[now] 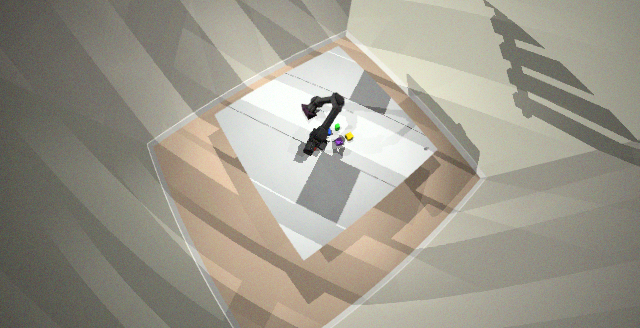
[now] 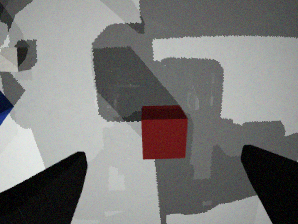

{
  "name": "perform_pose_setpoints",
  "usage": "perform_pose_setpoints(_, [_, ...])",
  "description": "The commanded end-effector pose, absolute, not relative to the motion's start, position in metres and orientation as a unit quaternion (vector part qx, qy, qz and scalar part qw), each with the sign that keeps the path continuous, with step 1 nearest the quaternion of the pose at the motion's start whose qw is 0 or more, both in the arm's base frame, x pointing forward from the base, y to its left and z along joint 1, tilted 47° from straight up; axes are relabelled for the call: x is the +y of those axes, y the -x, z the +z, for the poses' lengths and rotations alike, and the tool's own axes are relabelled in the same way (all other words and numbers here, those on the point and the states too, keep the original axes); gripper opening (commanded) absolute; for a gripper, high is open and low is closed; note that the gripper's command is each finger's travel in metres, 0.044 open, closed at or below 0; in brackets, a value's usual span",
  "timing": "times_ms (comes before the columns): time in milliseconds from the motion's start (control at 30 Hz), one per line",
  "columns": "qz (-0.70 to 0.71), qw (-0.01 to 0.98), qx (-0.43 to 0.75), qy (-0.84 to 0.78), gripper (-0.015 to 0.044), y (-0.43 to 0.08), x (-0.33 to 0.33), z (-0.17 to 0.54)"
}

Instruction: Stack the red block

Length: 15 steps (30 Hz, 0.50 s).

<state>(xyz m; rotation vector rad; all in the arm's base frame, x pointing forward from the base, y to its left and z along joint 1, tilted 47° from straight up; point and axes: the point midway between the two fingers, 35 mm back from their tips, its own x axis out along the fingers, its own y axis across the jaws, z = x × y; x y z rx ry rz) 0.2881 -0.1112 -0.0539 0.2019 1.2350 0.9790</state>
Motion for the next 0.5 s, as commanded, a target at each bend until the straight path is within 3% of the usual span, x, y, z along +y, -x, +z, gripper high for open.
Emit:
perform_pose_setpoints(0, [0.438,0.702,0.554,-0.093,0.0440,-0.288,-0.109,-0.057])
perform_pose_setpoints(467, [0.438,0.702,0.554,-0.094,0.0440,-0.289,-0.093,-0.072])
